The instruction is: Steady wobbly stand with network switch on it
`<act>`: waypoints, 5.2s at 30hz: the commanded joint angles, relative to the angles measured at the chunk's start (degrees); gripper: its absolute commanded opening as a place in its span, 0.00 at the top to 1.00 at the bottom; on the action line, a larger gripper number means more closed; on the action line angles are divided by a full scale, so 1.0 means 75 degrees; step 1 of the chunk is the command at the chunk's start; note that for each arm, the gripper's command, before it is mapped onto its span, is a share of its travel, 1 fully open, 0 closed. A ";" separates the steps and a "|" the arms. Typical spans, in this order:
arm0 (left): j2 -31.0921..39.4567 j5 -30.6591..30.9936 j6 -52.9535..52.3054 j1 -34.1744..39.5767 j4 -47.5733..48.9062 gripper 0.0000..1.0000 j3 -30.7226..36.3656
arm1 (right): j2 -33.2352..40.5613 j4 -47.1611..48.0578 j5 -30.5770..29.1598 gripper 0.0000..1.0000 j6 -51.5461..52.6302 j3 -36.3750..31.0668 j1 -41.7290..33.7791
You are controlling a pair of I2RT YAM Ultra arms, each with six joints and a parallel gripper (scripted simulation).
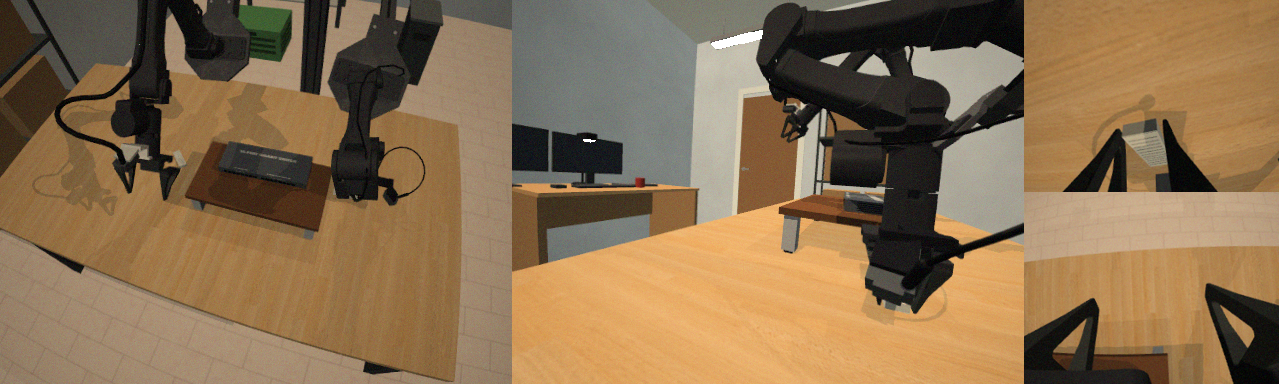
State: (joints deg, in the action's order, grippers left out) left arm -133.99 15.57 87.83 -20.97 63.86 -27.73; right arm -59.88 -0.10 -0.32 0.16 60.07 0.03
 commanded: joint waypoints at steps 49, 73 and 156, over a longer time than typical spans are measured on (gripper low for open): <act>0.2276 0.0242 -0.0685 -0.0501 -0.0594 0.58 0.1283 | 0.0154 -0.0041 0.0074 1.00 -0.0063 0.0131 0.0054; 0.5116 -0.0723 -0.4988 0.0715 -0.3797 0.58 -0.0779 | -0.1137 -0.1179 -0.0161 1.00 -0.0086 0.0095 -0.0188; 0.9998 -0.2008 -1.1633 0.2793 -0.8553 0.58 -0.4462 | -0.3551 -0.1812 -0.0171 1.00 -0.0082 -0.0014 -0.0233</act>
State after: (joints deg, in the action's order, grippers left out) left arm -59.83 -0.34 0.10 0.14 -0.34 -60.45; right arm -89.06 -12.80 -1.48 -0.34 59.57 -1.89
